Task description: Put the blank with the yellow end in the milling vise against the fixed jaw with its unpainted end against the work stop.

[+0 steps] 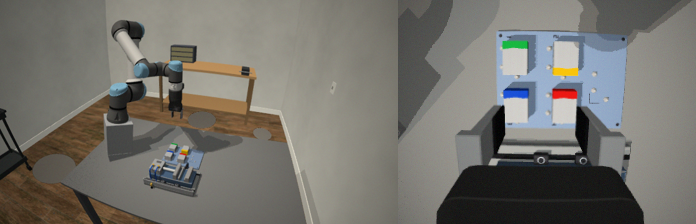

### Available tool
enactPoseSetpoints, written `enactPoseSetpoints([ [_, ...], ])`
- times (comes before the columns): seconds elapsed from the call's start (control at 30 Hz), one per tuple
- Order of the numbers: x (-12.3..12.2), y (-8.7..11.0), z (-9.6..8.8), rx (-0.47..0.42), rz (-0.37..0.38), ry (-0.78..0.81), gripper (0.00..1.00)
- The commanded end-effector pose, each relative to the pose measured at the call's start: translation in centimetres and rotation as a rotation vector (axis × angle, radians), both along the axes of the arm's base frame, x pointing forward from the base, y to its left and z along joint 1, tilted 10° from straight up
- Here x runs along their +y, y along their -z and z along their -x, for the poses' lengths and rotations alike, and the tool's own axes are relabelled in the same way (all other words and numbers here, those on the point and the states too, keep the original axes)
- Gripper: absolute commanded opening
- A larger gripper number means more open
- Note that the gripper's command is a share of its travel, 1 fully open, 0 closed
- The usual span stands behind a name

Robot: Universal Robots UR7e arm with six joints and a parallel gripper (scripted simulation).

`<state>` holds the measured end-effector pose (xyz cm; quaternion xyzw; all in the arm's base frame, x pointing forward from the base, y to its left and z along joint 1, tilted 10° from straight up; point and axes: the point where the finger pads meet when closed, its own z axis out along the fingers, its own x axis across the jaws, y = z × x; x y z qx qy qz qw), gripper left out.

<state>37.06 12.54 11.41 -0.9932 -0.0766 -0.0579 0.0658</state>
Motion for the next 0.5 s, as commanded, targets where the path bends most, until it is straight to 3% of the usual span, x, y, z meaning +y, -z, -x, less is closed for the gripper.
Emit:
enactPoseSetpoints([
  [0.0,-0.01,-0.04,-0.03,-0.001,0.0,0.0,1.0],
  [0.17,-0.25,0.25,-0.08,-0.033,0.024,-0.226,1.0],
  [0.47,-0.25,0.25,-0.08,-0.033,0.024,-0.226,1.0],
])
